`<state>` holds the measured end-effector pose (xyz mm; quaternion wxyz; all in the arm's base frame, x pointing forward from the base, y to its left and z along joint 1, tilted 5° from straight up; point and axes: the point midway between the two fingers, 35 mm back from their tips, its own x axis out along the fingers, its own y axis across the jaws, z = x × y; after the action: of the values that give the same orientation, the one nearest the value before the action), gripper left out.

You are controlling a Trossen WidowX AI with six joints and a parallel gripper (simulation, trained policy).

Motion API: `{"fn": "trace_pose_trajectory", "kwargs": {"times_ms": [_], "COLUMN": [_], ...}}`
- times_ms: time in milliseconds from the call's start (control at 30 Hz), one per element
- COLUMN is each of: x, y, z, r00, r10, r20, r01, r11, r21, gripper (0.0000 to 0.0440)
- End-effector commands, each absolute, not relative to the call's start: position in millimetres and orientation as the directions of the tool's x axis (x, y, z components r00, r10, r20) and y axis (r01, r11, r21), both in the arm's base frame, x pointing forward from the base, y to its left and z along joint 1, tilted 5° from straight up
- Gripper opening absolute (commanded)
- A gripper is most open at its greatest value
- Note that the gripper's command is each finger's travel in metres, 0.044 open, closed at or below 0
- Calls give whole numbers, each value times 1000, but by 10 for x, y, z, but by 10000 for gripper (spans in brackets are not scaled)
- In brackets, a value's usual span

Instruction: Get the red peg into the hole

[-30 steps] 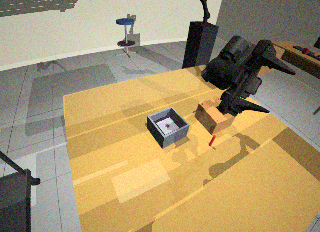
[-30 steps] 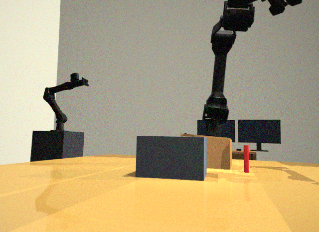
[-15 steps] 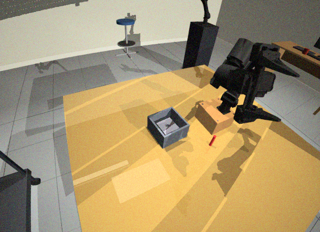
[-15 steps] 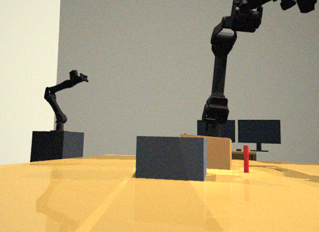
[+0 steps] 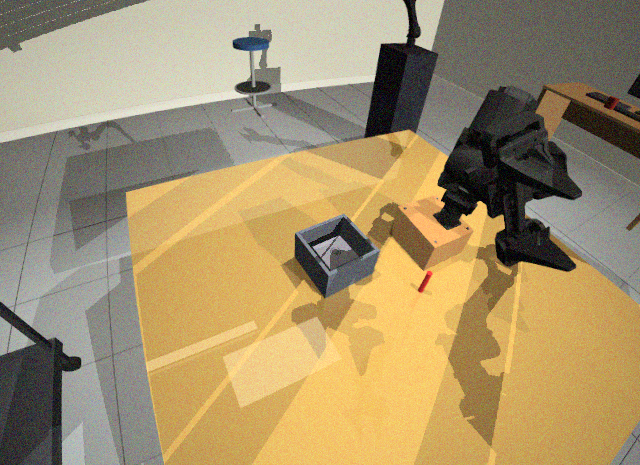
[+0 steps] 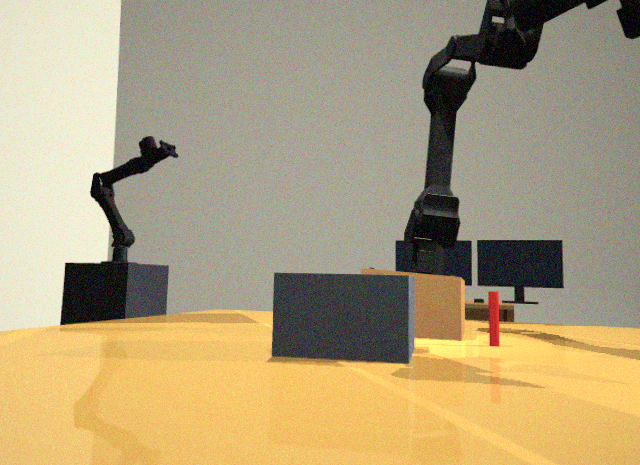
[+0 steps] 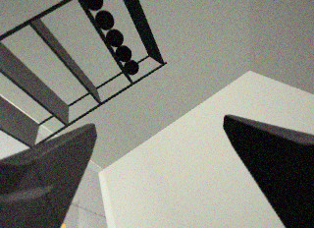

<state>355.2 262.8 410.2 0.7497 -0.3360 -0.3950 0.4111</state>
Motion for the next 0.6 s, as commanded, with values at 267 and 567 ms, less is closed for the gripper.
{"fn": "trace_pose_trajectory", "kwargs": {"times_ms": [267,567], "x": [3566,3539], "y": [2784,2906], "z": [3847,3530], "r00": [458,527], "r10": [862,846], "r20": [216,88], "r01": [-621,-764], "r11": [484,516], "r21": [-617,-388], "gripper": [440,440]}}
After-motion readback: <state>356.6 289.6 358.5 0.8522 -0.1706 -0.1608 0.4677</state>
